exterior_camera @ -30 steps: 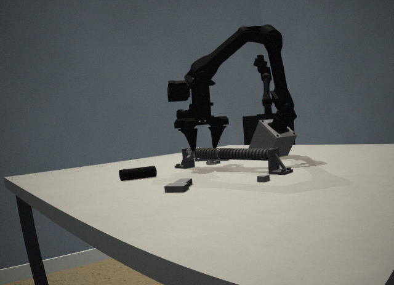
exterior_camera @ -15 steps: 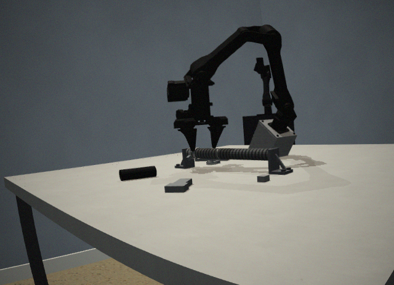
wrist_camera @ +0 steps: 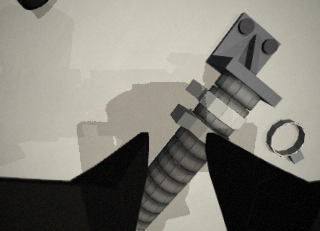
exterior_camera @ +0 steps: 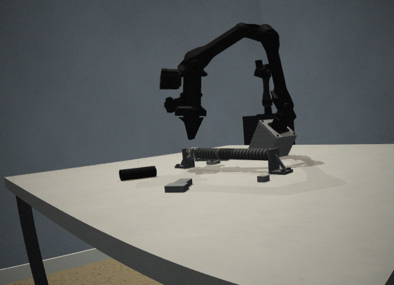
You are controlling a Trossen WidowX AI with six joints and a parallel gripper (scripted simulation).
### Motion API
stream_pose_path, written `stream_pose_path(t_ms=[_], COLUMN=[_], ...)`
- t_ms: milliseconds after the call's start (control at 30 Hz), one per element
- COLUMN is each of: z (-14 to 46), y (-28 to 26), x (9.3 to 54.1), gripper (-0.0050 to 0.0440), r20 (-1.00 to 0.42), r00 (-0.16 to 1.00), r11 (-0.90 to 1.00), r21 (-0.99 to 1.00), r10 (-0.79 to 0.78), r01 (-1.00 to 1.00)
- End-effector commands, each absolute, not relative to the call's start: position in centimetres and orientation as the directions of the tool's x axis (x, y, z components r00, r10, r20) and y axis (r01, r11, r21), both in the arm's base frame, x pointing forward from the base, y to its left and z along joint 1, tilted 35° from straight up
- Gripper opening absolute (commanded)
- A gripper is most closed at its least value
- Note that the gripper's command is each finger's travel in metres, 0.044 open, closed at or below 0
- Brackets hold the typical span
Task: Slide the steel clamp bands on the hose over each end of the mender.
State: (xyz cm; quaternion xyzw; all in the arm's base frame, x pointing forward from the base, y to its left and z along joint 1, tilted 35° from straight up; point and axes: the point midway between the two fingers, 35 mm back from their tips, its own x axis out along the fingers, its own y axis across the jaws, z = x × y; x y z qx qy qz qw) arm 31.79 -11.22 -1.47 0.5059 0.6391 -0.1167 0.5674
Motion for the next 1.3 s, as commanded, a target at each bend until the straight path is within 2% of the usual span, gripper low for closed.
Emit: stream_pose_path(t_ms=[0,300,467,533,600,1267], z=[-1.7,-1.4,-1.2,-1.2,-1.1,-2.4], y=[-11.5,-12.0,-12.2,-12.2,-12.3,-11.4], x=[31.8,32.0,32.1,32.1,32.2,32.4], gripper=[0.0090,0.0090,0.0090,0.0090,0.0090,0.0090], r20=[-0.840,-0.825,-0.817,-0.817,-0.815,-0.815], r00=[0.139,0.111,0.098,0.098,0.095,0.095], r11=[0.585,0.781,0.818,0.818,0.820,0.820], r21=[0.474,0.561,0.574,0.574,0.570,0.569], r10=[0.524,0.554,0.568,0.568,0.572,0.572], r01=[0.658,0.275,0.038,0.038,-0.052,-0.058])
